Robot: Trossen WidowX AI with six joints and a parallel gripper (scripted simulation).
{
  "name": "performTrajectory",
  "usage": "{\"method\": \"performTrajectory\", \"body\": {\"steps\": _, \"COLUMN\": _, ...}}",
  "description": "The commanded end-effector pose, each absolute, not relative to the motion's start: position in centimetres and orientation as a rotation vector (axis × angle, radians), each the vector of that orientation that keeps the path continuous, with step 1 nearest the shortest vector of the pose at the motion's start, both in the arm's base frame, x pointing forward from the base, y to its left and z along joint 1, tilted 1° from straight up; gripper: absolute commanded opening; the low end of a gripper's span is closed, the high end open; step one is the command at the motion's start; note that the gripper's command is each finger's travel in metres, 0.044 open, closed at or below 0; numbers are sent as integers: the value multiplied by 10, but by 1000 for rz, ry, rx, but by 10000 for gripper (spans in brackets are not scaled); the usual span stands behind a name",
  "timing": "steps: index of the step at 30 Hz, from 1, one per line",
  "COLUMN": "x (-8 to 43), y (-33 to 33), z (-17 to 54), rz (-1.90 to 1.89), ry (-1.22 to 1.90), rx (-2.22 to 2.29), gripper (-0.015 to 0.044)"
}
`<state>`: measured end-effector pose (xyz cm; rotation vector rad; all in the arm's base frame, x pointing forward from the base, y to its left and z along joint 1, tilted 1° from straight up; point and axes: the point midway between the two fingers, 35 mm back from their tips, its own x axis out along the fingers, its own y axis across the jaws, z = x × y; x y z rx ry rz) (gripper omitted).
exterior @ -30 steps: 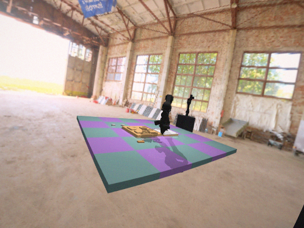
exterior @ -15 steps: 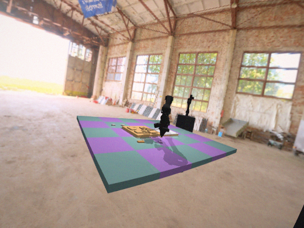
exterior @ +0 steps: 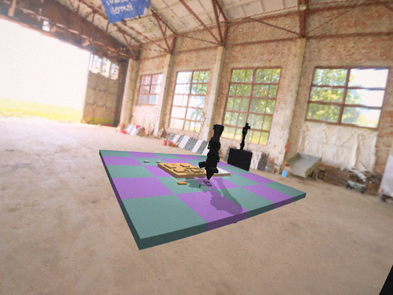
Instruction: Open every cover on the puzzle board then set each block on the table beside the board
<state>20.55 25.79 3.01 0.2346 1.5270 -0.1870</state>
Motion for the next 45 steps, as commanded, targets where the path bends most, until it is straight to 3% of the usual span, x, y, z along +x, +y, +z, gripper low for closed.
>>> {"method": "performTrajectory", "body": {"steps": 1, "x": 206, "y": 258, "z": 31, "rz": -186, "ry": 1526, "rx": 235, "gripper": 159}}
{"method": "performTrajectory", "body": {"steps": 12, "x": 206, "y": 258, "z": 33, "rz": -186, "ry": 1526, "rx": 235, "gripper": 440}}
{"method": "performTrajectory", "body": {"steps": 37, "x": 203, "y": 255, "z": 106, "rz": -191, "ry": 1528, "rx": 229, "gripper": 440}}
{"method": "performTrajectory", "body": {"steps": 45, "x": 223, "y": 223, "z": 107, "rz": -311, "ry": 1513, "rx": 348, "gripper": 230}}
